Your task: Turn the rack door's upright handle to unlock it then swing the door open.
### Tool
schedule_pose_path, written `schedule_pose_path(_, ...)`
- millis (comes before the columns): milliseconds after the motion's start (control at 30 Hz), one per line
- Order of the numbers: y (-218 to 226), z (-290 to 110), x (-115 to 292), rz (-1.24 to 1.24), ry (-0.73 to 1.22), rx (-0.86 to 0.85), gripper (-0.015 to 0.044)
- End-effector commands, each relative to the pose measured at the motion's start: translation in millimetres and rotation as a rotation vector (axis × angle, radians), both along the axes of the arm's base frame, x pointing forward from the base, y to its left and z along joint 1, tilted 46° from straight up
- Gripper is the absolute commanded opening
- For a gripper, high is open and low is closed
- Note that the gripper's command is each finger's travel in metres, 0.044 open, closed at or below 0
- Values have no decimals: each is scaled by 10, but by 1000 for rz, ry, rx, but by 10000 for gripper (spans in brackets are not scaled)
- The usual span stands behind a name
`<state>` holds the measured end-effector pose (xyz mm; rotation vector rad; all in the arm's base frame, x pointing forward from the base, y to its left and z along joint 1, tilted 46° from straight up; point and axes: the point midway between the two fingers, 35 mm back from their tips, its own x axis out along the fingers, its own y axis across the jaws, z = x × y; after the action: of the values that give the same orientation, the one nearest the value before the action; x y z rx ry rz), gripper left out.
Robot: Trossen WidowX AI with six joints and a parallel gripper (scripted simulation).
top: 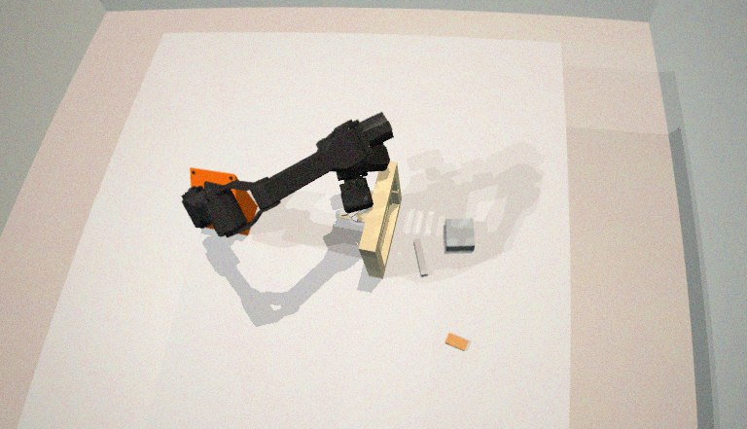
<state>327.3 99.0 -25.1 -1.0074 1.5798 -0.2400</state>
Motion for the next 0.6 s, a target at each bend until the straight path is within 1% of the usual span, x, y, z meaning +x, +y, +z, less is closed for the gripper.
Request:
schedule_pose_path(0, -3, -2, 3, 132, 130, -11, 8)
schedule_pose_path(567, -3, -2, 3, 723, 722, -62, 8)
